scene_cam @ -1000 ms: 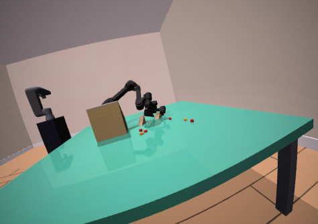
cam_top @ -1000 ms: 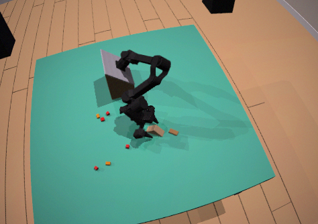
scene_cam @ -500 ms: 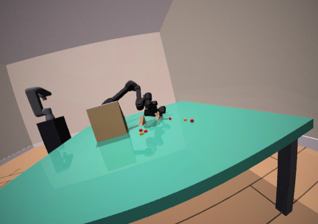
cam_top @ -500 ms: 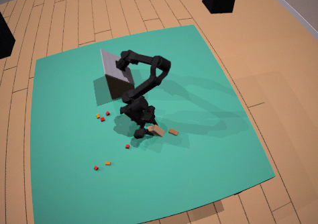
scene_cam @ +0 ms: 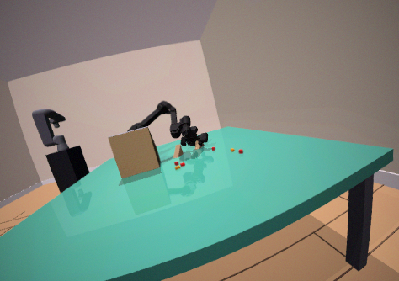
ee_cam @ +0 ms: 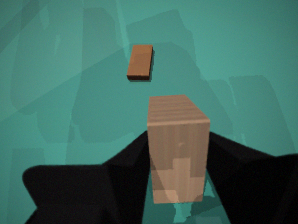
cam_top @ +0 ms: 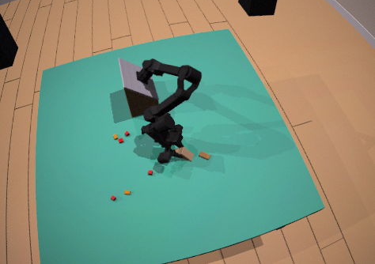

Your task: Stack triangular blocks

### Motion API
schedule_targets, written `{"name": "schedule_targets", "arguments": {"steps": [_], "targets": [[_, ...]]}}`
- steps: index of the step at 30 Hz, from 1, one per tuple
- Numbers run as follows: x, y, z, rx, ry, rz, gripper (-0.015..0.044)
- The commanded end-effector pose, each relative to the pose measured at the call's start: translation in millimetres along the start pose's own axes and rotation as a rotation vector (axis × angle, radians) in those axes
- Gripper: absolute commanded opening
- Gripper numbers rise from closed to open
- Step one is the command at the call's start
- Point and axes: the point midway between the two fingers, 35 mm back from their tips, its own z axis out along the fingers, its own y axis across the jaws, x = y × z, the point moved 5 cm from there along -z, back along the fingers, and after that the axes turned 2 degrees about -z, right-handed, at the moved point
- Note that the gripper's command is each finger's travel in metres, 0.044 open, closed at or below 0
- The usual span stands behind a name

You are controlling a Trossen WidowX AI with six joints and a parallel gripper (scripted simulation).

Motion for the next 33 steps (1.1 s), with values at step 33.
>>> {"name": "schedule_targets", "arguments": {"steps": [33], "targets": [[-71, -14, -64, 0.034, 0.021, 0.179, 0.0000]]}}
